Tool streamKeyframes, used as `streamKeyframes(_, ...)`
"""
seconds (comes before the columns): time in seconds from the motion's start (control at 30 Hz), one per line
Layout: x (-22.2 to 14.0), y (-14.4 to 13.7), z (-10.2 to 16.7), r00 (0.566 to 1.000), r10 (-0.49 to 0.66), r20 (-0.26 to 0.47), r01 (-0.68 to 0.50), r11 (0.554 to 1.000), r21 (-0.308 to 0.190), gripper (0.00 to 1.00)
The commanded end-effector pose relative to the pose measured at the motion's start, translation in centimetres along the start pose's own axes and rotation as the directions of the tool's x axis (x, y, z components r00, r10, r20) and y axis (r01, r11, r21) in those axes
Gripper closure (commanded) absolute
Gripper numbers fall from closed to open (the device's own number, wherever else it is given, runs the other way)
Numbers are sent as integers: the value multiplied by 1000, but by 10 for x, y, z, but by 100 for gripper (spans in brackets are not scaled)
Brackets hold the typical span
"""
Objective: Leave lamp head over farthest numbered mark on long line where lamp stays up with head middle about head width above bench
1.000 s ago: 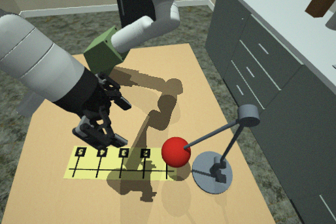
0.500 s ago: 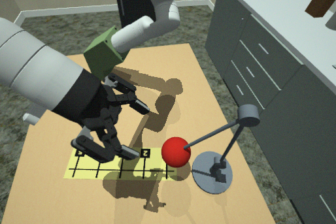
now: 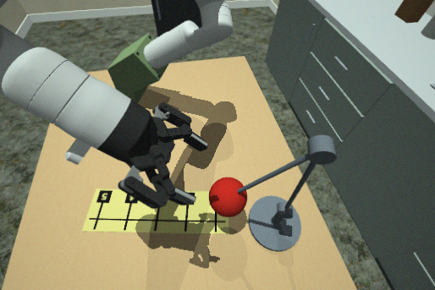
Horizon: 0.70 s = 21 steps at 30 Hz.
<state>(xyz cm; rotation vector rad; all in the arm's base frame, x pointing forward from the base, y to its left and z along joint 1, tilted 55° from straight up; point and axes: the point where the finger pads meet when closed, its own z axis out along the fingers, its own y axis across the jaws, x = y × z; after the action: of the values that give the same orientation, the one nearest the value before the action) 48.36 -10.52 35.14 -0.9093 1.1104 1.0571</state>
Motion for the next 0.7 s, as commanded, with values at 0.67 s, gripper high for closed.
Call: streamKeyframes(0.67, 36, 58, 58, 1000, 15, 15, -14, 1000, -6, 0)
